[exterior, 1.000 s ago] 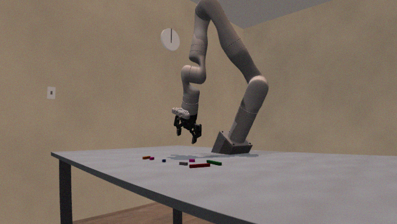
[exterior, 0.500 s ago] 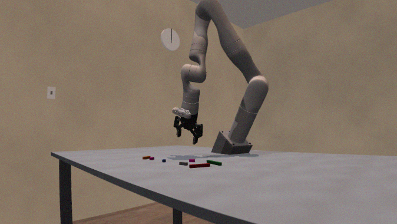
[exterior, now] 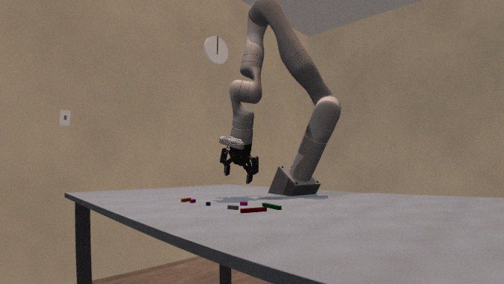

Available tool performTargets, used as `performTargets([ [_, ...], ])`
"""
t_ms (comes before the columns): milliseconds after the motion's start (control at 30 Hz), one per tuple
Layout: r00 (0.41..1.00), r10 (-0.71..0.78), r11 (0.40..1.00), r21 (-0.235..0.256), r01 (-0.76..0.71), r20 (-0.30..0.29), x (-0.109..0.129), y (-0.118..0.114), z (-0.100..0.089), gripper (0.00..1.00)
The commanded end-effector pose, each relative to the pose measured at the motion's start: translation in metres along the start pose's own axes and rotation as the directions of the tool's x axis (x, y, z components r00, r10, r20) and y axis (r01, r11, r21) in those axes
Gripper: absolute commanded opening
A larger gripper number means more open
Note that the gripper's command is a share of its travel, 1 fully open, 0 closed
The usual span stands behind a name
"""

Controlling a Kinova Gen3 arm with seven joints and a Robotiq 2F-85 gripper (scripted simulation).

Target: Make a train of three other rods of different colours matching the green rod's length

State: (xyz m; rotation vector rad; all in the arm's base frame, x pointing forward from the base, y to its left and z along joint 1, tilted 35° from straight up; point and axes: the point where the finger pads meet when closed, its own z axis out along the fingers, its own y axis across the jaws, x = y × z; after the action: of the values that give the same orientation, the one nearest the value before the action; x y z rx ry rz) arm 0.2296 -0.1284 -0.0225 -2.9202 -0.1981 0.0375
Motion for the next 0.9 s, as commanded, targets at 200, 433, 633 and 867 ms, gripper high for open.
performTargets([
  [200, 1.0, -0.019, 1.0, 0.014, 0.019, -0.018, 0.006, -0.004, -0.003, 1.0],
  [433, 0.999, -0.04, 0.999, 0.026, 0.04, -0.033, 0.012, -0.008, -0.005, 1.0],
  [633, 0.997, -0.06, 0.997, 0.037, 0.062, -0.048, 0.017, -0.013, -0.008, 1.0],
  [867, 0.995, -0.08, 0.995, 0.047, 0.083, -0.063, 0.022, -0.017, -0.01, 1.0],
])
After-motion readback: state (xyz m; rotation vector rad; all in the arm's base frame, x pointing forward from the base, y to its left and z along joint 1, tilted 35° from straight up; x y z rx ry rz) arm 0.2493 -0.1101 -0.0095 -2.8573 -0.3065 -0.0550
